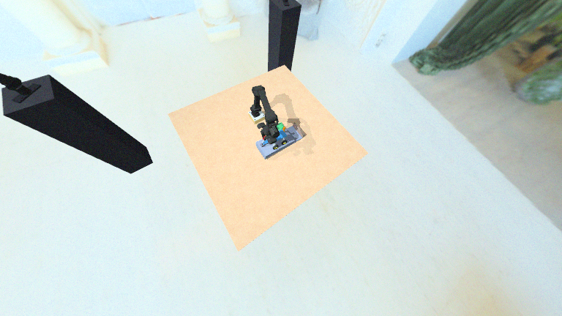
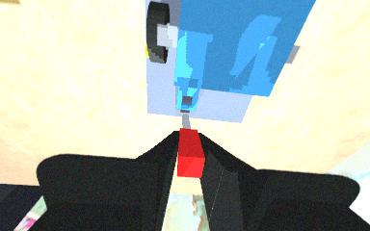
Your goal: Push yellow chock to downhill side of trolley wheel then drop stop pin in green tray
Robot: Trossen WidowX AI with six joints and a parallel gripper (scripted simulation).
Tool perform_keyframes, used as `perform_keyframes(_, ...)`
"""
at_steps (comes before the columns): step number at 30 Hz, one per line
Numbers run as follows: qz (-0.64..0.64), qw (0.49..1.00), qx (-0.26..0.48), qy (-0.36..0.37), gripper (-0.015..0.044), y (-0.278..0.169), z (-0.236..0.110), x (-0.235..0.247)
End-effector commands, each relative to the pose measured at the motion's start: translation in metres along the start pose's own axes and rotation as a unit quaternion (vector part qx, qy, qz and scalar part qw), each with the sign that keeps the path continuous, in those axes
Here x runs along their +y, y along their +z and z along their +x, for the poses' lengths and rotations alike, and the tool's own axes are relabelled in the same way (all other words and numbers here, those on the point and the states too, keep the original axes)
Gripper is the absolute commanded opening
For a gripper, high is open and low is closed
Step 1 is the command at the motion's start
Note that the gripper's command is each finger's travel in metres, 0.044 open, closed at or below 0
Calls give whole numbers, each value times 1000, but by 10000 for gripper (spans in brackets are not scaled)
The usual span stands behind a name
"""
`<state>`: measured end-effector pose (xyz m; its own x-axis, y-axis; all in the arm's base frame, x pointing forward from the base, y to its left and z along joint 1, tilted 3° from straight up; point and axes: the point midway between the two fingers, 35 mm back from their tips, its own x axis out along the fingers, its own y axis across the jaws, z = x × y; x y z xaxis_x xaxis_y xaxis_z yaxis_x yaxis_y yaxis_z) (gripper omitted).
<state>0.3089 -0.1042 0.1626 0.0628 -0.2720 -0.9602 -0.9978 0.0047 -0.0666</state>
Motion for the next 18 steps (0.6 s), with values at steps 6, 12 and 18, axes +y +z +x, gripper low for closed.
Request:
perform_keyframes(6, 0, 1000, 3, -1, 0, -15, 1, 0)
perform_keyframes(12, 0, 1000, 3, -1, 0, -26, 2, 0)
perform_keyframes(18, 0, 1000, 3, -1, 0, -30, 2, 3)
